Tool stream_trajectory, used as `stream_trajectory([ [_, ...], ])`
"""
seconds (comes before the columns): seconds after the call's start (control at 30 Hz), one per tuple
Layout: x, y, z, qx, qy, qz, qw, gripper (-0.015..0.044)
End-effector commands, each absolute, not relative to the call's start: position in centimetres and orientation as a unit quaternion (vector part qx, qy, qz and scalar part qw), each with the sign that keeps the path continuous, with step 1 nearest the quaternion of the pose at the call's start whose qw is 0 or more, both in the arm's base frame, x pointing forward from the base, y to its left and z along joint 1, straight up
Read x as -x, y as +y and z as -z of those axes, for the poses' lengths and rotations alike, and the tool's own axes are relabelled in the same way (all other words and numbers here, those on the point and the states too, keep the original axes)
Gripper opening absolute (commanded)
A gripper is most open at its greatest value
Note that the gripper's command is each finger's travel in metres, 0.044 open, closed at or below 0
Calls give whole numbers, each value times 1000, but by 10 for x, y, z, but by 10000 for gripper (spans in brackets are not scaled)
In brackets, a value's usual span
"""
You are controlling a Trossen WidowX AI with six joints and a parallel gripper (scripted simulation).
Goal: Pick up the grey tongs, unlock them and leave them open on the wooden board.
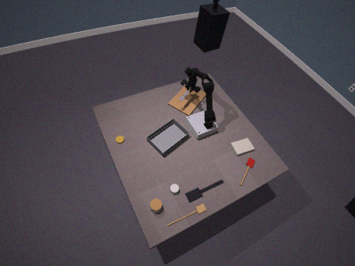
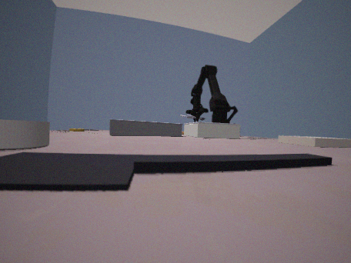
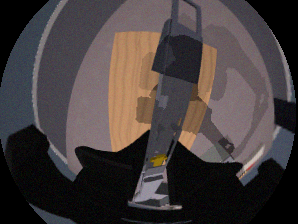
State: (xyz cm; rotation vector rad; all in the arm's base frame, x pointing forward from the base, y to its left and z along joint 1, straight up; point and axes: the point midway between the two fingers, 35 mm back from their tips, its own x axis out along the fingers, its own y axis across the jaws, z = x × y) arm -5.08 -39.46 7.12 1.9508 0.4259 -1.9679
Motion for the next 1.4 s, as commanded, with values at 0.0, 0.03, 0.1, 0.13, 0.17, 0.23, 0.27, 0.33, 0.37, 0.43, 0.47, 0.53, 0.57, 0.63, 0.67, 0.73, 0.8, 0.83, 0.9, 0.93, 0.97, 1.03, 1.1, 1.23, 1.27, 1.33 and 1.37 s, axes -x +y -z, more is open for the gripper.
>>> stream_trajectory([
  [0.0, 50, -395, -64, -687, 150, 690, 170, -150],
  [0.03, 50, -395, -62, -687, 150, 690, 170, -150],
  [0.1, 50, -395, -59, -687, 150, 690, 170, -150],
  [0.13, 50, -395, -57, -687, 150, 690, 170, -150],
  [0.17, 50, -395, -55, -687, 150, 690, 170, -150],
  [0.23, 50, -395, -52, -687, 150, 690, 170, -150],
  [0.27, 50, -395, -50, -687, 150, 690, 170, -150],
  [0.33, 50, -396, -47, -687, 150, 690, 170, -150],
  [0.37, 50, -396, -45, -687, 150, 690, 170, -150],
  [0.43, 50, -396, -42, -687, 150, 690, 170, -150],
  [0.47, 50, -396, -41, -687, 150, 690, 170, -150],
  [0.53, 50, -396, -37, -687, 150, 690, 169, -150],
  [0.57, 50, -395, -36, -687, 150, 690, 169, -150],
  [0.63, 50, -395, -32, -687, 150, 690, 169, -150],
  [0.67, 50, -395, -31, -687, 150, 690, 169, -150],
  [0.73, 50, -395, -27, -687, 150, 690, 169, -150],
  [0.8, 50, -395, -24, -687, 150, 690, 169, -150],
  [0.83, 50, -395, -23, -687, 150, 690, 169, -150],
  [0.9, 50, -395, -20, -687, 150, 690, 169, -150],
  [0.93, 50, -395, -19, -687, 150, 690, 169, -150],
  [0.97, 50, -395, -19, -687, 150, 690, 169, -150],
  [1.03, 50, -395, -19, -687, 150, 690, 169, -150],
  [1.1, 50, -395, -19, -687, 150, 690, 169, -150],
  [1.23, 51, -395, -20, -686, 150, 692, 168, -71],
  [1.27, 51, -395, -20, -686, 150, 692, 168, -45],
  [1.33, 51, -395, -20, -686, 150, 692, 168, 7],
  [1.37, 51, -395, -20, -686, 150, 692, 168, 34],
])
